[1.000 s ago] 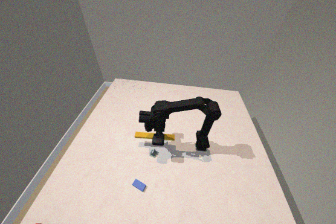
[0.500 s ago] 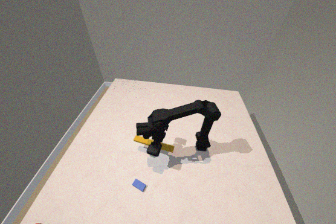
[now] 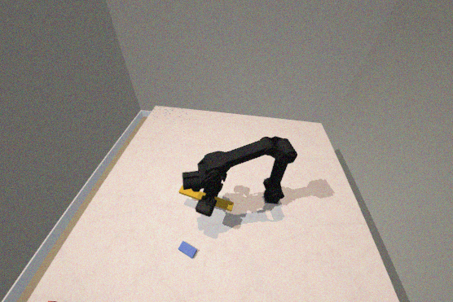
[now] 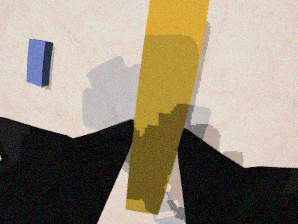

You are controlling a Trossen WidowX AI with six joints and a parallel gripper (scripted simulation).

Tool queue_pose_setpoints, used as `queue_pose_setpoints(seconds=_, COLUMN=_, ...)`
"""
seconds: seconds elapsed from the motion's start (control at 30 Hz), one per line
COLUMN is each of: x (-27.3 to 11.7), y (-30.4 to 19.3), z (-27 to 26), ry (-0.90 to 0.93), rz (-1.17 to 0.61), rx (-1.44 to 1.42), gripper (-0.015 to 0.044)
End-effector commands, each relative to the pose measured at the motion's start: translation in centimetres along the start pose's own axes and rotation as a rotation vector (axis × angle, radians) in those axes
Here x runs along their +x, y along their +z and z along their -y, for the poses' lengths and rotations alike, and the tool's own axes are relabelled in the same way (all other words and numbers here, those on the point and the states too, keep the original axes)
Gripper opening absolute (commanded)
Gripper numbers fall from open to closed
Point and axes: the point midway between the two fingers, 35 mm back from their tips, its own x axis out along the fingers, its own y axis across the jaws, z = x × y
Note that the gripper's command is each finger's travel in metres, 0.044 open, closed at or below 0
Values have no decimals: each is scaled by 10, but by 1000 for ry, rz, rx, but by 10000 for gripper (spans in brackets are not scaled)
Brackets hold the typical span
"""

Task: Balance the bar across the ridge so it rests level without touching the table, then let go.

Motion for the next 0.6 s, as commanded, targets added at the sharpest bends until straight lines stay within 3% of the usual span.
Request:
queue_pose_setpoints(seconds=0.0, x=7, y=-2, z=-1, ry=0, rz=-8, rx=2, gripper=0)
queue_pose_setpoints(seconds=0.57, x=34, y=-3, z=0, ry=0, rz=-8, rx=3, gripper=0)
